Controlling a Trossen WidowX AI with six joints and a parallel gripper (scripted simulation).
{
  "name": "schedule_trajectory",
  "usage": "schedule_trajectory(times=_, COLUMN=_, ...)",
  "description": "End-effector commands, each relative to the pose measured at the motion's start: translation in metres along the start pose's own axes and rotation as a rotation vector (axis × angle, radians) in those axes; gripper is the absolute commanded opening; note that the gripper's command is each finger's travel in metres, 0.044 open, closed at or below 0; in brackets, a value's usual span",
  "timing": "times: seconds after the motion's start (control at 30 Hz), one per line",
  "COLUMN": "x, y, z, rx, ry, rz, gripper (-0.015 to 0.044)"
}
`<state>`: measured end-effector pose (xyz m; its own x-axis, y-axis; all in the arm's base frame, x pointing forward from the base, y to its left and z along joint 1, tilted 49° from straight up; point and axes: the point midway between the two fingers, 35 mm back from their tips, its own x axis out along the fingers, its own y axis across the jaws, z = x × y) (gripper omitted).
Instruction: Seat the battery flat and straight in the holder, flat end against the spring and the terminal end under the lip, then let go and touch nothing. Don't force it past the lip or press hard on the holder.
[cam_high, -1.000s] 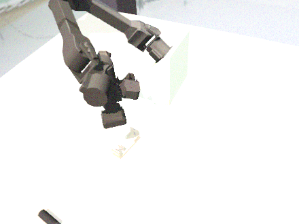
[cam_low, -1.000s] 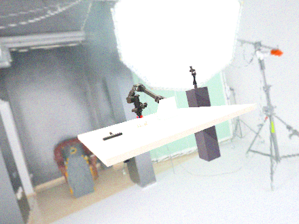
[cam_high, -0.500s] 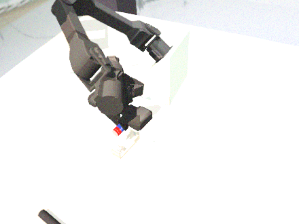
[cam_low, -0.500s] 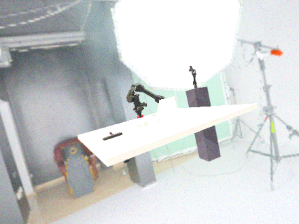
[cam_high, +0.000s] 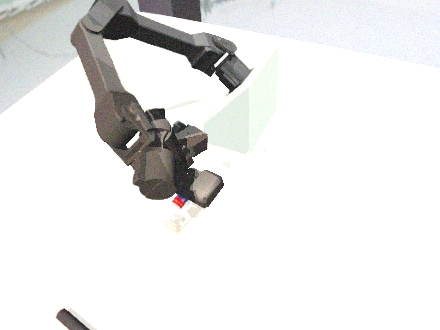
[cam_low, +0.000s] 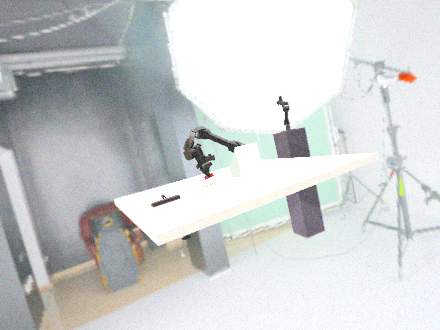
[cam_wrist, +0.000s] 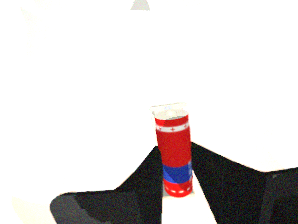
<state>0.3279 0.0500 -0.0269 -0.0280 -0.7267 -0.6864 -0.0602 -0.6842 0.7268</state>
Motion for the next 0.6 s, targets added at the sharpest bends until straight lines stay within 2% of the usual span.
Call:
schedule_trajectory(times=0.0, x=0.0118, y=-0.0010, z=0.0012, rx=0.006, ry=-0.068, rz=0.000, gripper=0.0082)
schedule_trajectory(times=0.57, x=0.0151, y=-0.0011, z=-0.0035, rx=0.007, ry=-0.141, rz=0.000, gripper=0.0082)
